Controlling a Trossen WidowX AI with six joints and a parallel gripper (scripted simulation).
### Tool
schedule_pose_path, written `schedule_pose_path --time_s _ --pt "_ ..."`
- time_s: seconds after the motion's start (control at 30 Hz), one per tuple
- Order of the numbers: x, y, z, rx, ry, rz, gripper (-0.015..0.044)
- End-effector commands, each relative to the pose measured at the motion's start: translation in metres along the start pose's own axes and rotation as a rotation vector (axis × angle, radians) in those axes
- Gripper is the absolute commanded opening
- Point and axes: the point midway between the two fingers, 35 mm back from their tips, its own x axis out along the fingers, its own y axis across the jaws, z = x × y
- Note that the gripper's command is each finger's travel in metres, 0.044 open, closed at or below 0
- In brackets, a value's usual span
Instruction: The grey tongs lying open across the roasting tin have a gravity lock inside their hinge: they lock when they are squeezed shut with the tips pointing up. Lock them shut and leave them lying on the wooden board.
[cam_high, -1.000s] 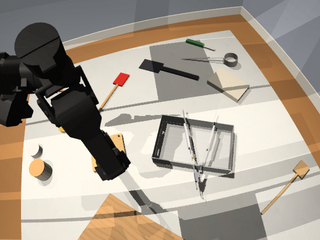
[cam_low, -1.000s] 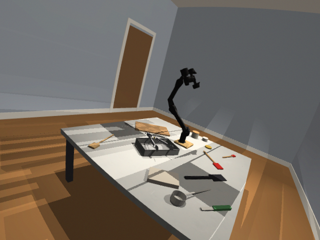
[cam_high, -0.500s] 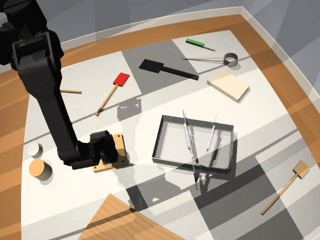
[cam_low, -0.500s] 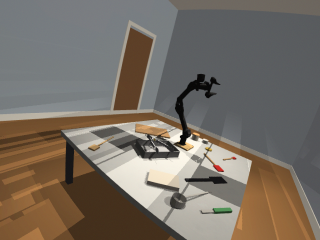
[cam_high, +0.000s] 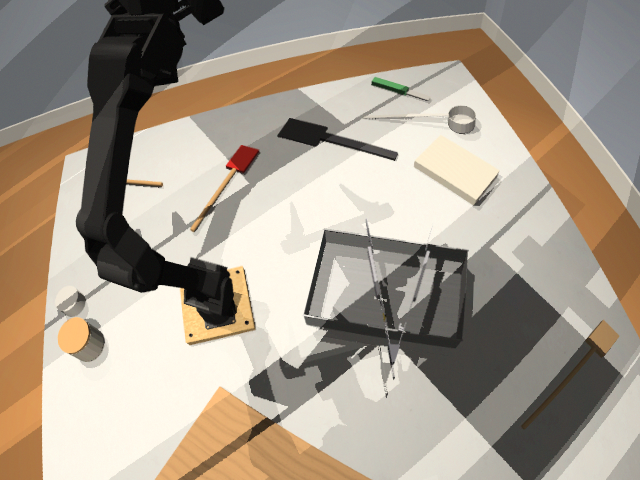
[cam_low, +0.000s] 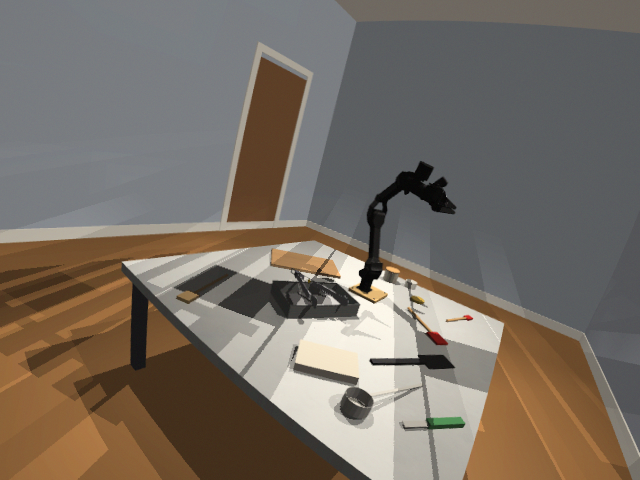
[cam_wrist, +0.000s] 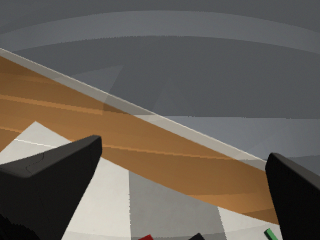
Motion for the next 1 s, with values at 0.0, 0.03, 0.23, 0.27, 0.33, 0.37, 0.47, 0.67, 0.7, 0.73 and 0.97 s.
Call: schedule_pose_path --time_s 0.0,0.03,0.23,0.27,0.33,0.37,0.47,0.67,0.7,0.73,0.97 --pt "0.01 -0.056 -0.051 0.316 0.153 -0.175 0.044" --pt "0.01 -0.068 -0.061 0.375 0.173 -0.216 0.044" --pt "-0.006 -0.131 -0.137 0.812 0.299 -0.488 0.044" --pt "-0.011 -0.14 -0.151 0.898 0.314 -0.541 0.044" --pt "-0.023 -0.156 -0.177 1.037 0.34 -0.633 0.044" --pt "-0.032 -0.163 -0.19 1.111 0.346 -0.69 0.044" --pt "-0.059 -0.182 -0.229 1.338 0.348 -0.86 0.044" --pt "-0.119 -0.201 -0.307 1.792 0.299 -1.209 0.044" --pt "-0.13 -0.201 -0.319 1.868 0.284 -1.27 0.044" --pt "-0.141 -0.201 -0.331 1.942 0.267 -1.332 0.044" --pt "-0.22 -0.18 -0.41 2.423 0.079 -1.782 0.044"
